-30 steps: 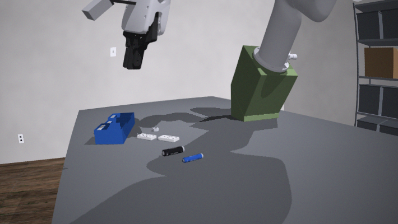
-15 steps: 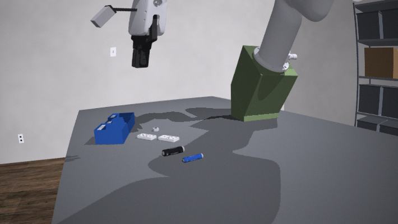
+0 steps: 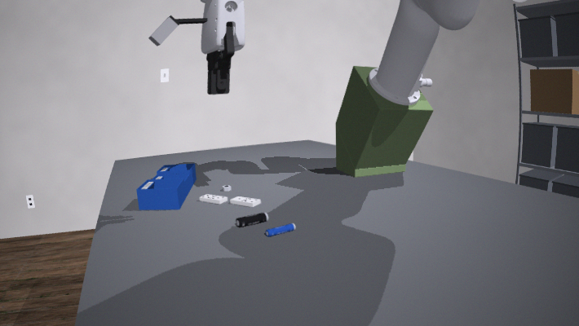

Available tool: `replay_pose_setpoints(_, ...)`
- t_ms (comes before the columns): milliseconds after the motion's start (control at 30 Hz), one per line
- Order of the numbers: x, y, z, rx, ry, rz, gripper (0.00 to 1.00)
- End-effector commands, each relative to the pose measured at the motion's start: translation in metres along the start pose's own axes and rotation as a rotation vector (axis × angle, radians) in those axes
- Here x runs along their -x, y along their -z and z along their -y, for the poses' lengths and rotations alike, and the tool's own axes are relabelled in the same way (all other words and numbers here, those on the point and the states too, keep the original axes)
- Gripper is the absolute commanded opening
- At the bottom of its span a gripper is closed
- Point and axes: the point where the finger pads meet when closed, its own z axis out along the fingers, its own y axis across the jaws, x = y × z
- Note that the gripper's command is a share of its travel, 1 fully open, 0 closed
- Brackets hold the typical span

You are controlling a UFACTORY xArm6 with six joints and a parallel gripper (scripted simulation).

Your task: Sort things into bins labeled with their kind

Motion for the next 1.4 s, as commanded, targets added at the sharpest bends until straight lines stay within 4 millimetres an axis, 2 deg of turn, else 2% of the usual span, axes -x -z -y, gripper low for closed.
replay_pose_setpoints(0,0.016,0.004,-0.016,-0.060,-0.065,0.005,0.07)
replay_pose_setpoints(433,0.016,0.004,-0.016,-0.060,-0.065,0.005,0.07)
replay_pose_setpoints(533,0.012,-0.009,-0.037,-0.060,-0.215,0.010,0.07)
replay_pose_setpoints(700,0.005,-0.031,-0.072,-0.059,-0.329,0.013,0.07)
replay_pose_setpoints(733,0.003,-0.036,-0.078,-0.059,-0.329,0.013,0.07)
replay_pose_setpoints(800,0.003,-0.036,-0.078,-0.059,-0.329,0.013,0.07)
replay_pose_setpoints(1300,-0.016,-0.100,-0.180,-0.059,-0.329,0.013,0.07)
replay_pose_setpoints(1367,-0.016,-0.100,-0.180,-0.059,-0.329,0.013,0.07)
